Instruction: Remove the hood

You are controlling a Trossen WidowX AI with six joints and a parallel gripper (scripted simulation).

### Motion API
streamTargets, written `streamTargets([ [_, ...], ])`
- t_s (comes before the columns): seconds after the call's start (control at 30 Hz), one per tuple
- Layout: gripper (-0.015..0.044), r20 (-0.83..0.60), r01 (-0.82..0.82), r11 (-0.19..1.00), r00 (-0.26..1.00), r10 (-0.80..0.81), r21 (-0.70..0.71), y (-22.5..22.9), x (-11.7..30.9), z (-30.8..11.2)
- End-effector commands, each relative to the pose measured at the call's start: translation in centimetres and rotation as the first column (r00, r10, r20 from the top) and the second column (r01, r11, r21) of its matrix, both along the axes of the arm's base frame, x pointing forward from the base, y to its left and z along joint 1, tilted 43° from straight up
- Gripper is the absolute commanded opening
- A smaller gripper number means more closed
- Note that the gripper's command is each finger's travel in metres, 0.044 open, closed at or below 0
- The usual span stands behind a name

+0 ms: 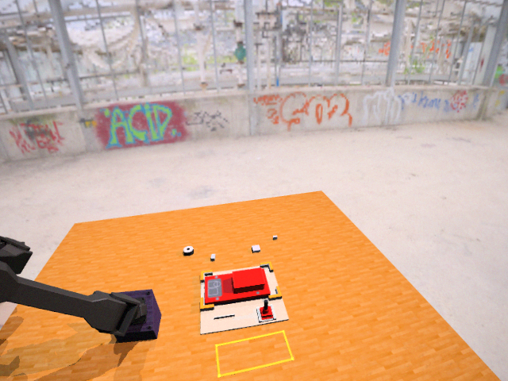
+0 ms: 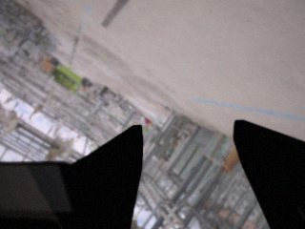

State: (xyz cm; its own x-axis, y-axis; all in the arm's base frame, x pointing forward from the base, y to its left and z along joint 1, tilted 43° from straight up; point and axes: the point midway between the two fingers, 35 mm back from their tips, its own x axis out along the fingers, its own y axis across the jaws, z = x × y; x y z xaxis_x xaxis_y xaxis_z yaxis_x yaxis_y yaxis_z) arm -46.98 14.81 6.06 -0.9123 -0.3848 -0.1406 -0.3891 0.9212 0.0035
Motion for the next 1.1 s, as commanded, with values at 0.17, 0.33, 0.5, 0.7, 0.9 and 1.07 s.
streamTargets([
  [0.17, 0.0378, 0.020, 0.098, 0.994, 0.995, -0.099, 0.052, 4.1, 1.2, -0.8],
  [0.33, 0.0440, 0.055, 0.229, 0.965, 0.970, -0.237, 0.125, 9.7, 3.7, -2.1],
  [0.5, 0.0440, 0.105, 0.351, 0.915, 0.920, -0.376, 0.199, 14.8, 6.8, -3.6],
  [0.7, 0.0440, 0.169, 0.470, 0.840, 0.836, -0.522, 0.273, 20.2, 11.5, -5.4],
  [0.9, 0.0440, 0.225, 0.539, 0.769, 0.747, -0.625, 0.343, 24.1, 15.9, -6.9],
  [1.07, 0.0440, 0.254, 0.592, 0.701, 0.663, -0.704, 0.397, 27.3, 20.7, -7.5],
])
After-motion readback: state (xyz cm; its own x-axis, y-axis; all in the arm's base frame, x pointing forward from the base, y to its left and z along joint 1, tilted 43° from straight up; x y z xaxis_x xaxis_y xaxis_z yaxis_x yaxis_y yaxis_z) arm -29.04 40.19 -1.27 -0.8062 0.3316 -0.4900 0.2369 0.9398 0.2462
